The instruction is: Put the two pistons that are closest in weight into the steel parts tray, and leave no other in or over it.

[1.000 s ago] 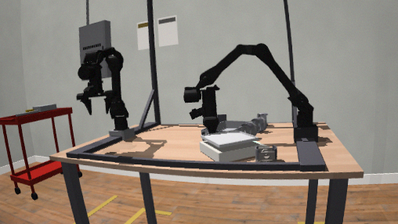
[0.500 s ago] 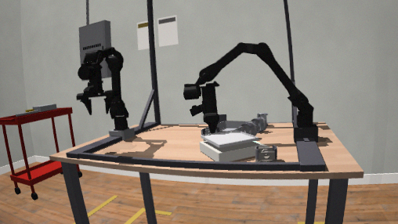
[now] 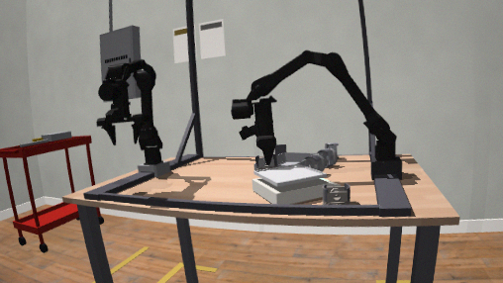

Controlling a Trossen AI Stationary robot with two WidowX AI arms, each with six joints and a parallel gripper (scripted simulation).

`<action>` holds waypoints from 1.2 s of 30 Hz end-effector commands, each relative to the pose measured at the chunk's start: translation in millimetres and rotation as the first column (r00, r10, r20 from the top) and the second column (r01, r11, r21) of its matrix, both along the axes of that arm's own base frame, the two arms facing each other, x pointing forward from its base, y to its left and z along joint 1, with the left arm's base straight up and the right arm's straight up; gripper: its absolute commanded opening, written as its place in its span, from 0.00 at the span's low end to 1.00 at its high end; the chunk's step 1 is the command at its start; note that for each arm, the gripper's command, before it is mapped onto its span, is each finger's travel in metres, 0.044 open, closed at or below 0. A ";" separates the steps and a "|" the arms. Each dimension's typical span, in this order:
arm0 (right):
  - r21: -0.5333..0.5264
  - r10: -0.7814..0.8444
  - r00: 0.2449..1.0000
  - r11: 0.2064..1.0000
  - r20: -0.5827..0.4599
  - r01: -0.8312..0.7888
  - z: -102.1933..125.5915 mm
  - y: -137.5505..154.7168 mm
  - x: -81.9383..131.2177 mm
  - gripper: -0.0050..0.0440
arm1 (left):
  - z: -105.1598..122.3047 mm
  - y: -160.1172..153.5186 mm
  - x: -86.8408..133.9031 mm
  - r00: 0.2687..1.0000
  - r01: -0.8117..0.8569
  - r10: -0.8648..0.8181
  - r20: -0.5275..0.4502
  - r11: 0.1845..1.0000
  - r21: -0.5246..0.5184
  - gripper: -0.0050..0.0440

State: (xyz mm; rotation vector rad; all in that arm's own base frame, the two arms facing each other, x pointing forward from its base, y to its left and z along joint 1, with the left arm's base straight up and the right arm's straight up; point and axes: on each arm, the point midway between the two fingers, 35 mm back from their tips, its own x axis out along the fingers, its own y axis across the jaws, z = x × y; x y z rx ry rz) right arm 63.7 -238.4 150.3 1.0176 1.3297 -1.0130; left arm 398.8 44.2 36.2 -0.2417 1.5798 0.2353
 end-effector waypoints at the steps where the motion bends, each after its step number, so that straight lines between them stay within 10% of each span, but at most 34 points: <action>1: -0.030 -0.001 1.000 1.000 0.011 0.001 8.2 -4.8 1.1 0.92 | 35.3 2.3 11.1 0.996 0.002 -0.003 0.084 1.000 0.014 0.43; 25: -0.030 -0.001 1.000 1.000 0.011 0.001 8.2 -4.8 1.1 0.92 | 67.2 2.1 10.2 0.996 0.012 -0.013 0.091 1.000 0.019 0.43; 36: -0.030 -0.001 1.000 1.000 0.011 0.001 8.2 -4.8 1.1 0.92 | 72.6 27.6 -30.0 0.969 -0.238 0.237 0.069 0.971 0.005 0.43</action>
